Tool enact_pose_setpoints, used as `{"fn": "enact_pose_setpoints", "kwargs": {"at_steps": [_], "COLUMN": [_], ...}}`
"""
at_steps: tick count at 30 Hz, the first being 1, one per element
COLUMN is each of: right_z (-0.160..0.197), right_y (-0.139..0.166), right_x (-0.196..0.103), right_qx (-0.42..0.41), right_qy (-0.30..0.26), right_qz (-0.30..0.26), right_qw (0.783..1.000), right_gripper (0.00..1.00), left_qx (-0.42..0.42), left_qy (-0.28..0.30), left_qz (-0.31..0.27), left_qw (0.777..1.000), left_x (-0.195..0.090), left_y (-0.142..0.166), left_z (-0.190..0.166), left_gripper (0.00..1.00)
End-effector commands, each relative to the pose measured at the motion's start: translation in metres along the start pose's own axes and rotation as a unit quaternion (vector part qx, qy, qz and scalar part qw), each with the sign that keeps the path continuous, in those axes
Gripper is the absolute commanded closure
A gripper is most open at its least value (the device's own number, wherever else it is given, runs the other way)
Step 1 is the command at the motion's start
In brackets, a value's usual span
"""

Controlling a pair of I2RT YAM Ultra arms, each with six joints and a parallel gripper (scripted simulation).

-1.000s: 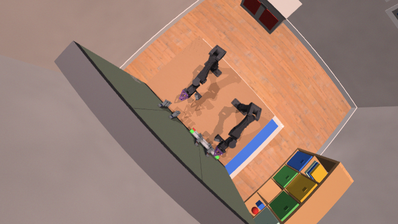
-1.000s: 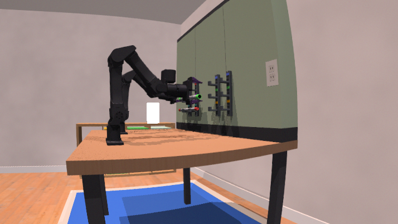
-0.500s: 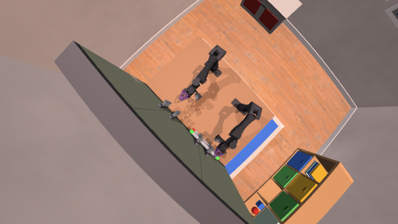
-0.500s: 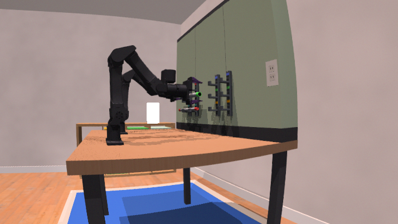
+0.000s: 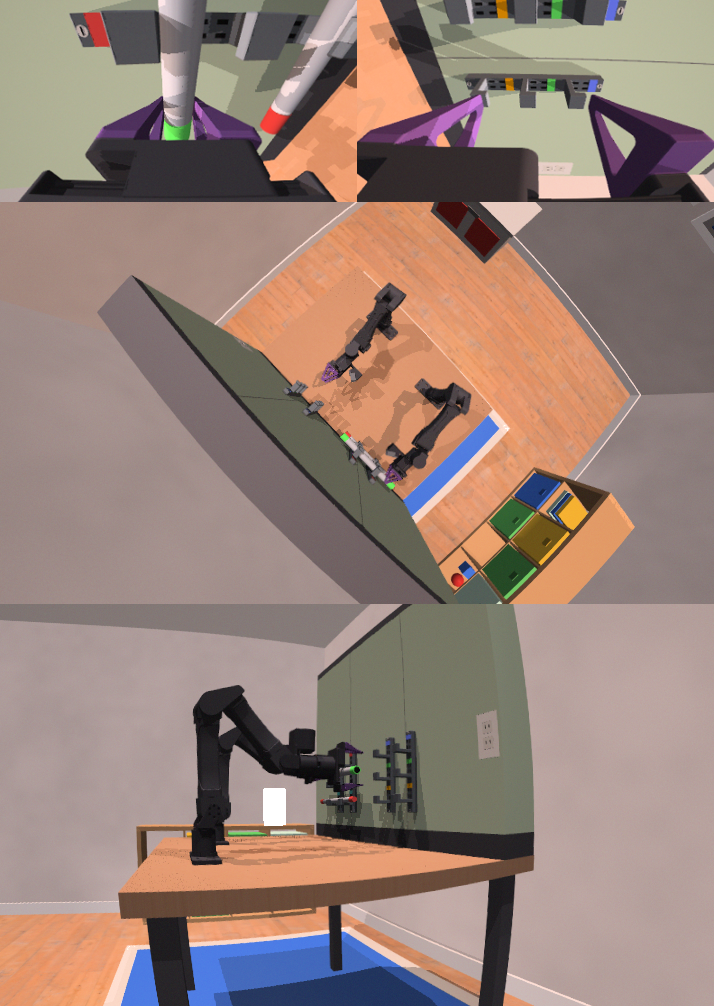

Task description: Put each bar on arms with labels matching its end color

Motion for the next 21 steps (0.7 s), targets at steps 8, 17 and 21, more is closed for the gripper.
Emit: {"fn": "enact_pose_setpoints", "kwargs": {"at_steps": [8, 17, 21], "right_z": [-0.002, -0.002, -0.002], "right_y": [-0.002, -0.002, -0.002], "right_x": [0.000, 0.000, 0.000], "right_qx": [0.003, 0.003, 0.003], "right_qy": [0.010, 0.010, 0.010], "right_qz": [0.000, 0.000, 0.000], "right_qw": [1.000, 1.000, 1.000], "right_gripper": [0.00, 0.00, 0.00], "left_qx": [0.001, 0.001, 0.001], "left_qy": [-0.059, -0.059, -0.059], "left_qz": [-0.001, -0.001, -0.001], "left_qw": [0.998, 0.998, 0.998], "left_x": [-0.019, -0.027, -0.028], "left_y": [0.000, 0.000, 0.000], "left_z": [0.033, 0.026, 0.024], "left_gripper": [1.00, 1.00, 1.00]}}
Point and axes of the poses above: on each arm, the point where the finger pads meet when closed, its own x axis out along the fingers, its own z axis across the jaws, y = z × x, the point moved 8 cm from there along -x, back along the fingers, and after that the axes turned 2 degrees about x, right-handed, at the moved point
